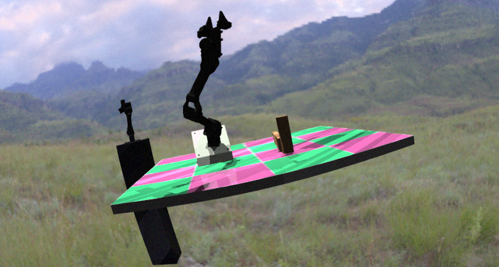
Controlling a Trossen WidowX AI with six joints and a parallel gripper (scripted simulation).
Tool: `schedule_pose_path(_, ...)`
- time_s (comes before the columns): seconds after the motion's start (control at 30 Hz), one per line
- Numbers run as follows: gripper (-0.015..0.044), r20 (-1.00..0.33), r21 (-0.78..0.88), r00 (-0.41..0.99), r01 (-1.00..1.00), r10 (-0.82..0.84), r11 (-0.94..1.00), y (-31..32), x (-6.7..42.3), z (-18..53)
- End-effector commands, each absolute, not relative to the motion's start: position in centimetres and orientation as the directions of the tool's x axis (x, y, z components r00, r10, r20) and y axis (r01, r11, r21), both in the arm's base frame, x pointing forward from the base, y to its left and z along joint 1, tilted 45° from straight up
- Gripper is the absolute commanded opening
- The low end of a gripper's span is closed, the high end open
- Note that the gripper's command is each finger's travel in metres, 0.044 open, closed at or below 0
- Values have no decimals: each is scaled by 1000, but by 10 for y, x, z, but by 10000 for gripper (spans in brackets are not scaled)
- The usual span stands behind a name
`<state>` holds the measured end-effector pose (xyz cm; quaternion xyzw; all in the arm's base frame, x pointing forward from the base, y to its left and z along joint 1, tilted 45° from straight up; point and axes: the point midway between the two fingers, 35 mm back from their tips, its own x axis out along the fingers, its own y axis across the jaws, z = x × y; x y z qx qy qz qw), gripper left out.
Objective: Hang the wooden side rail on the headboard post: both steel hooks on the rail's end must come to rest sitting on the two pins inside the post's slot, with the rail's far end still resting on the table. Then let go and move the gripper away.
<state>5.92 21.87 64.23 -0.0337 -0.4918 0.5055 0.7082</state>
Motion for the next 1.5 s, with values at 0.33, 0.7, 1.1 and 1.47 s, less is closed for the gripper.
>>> schedule_pose_path(0.33, 440, 350, -798, 547, -251, 761, 548, 260, 189, 523)
schedule_pose_path(0.7, 440, 23, -992, 846, -49, 533, 120, 234, 267, 410)
schedule_pose_path(1.1, 440, -291, -804, 952, -192, 92, -563, 157, 309, 286)
schedule_pose_path(1.47, 440, -417, -100, 823, -463, -385, -881, 61, 298, 194)
